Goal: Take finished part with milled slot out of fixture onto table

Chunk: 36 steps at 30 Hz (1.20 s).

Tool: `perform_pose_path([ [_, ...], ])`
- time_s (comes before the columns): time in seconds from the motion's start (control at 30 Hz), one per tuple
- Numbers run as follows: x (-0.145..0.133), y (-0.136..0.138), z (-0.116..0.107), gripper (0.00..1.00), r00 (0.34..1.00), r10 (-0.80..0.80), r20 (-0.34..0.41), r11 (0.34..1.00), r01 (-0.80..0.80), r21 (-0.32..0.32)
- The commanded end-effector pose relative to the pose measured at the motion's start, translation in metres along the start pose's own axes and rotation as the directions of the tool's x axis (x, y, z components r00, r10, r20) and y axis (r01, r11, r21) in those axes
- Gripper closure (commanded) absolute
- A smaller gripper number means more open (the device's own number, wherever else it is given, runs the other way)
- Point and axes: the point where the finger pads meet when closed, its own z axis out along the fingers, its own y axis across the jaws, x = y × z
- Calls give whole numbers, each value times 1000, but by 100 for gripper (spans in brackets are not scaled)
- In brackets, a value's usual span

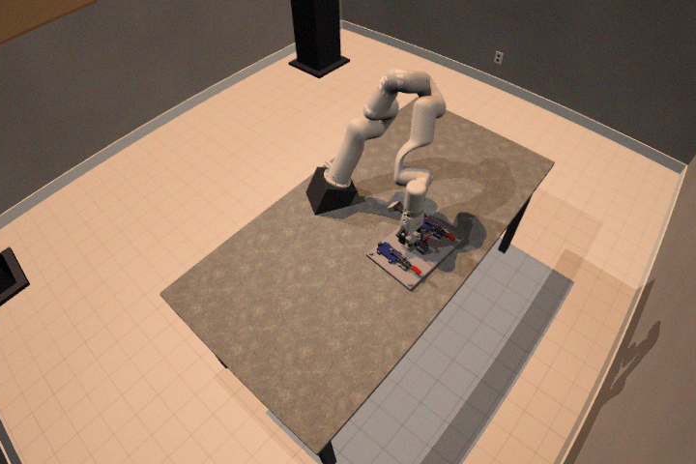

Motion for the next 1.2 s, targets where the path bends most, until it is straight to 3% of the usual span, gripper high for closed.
perform_pose_path([
  [0.0,-1,0,2,0,1000,0,3,1000,0,0],
  [0.7,-1,0,4,0,1000,0,3,1000,0,0],
  [0.73,-1,0,4,100,1000,0,3,1000,0,0],
  [1.17,-1,0,4,100,1000,0,3,1000,0,0],
])
